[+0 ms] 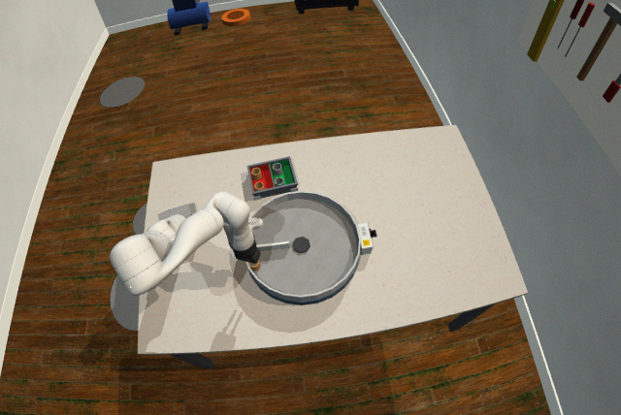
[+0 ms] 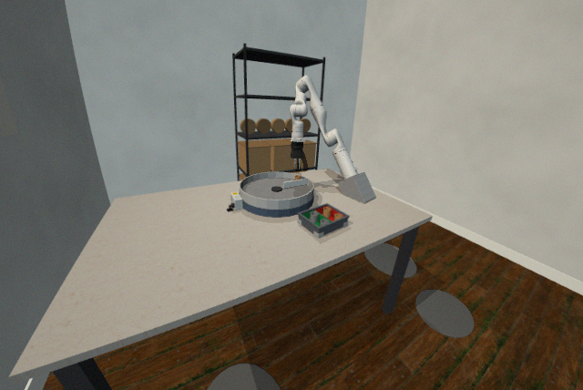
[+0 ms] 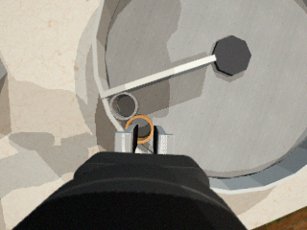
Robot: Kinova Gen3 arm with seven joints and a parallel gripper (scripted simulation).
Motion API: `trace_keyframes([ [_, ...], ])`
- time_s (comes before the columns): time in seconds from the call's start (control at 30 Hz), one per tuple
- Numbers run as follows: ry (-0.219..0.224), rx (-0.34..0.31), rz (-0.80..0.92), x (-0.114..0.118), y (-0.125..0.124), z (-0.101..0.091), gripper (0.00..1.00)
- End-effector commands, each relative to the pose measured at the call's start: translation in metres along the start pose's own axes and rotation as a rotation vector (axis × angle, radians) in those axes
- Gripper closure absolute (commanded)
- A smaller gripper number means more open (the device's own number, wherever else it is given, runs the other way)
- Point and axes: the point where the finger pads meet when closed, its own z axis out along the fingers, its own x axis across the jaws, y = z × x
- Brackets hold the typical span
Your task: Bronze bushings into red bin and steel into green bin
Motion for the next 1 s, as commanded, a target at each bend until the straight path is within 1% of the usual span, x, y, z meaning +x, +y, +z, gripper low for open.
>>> trace_keyframes([
  [0.0,0.002,0.001,0.001,0.001,0.0,0.006,0.55],
  [0.07,0.002,0.001,0.001,0.001,0.0,0.006,0.55],
  [0.17,0.003,0.002,0.004,0.001,0.0,0.015,0.55],
  [0.27,0.003,0.002,0.004,0.001,0.0,0.015,0.55],
  [0.43,0.005,0.003,0.008,0.002,0.0,0.03,0.55],
  [0.63,0.005,0.003,0.009,0.002,0.0,0.033,0.55],
  [0.77,0.007,0.005,0.012,0.003,0.001,0.045,0.55],
  [0.97,0.007,0.005,0.012,0.003,0.001,0.045,0.55],
])
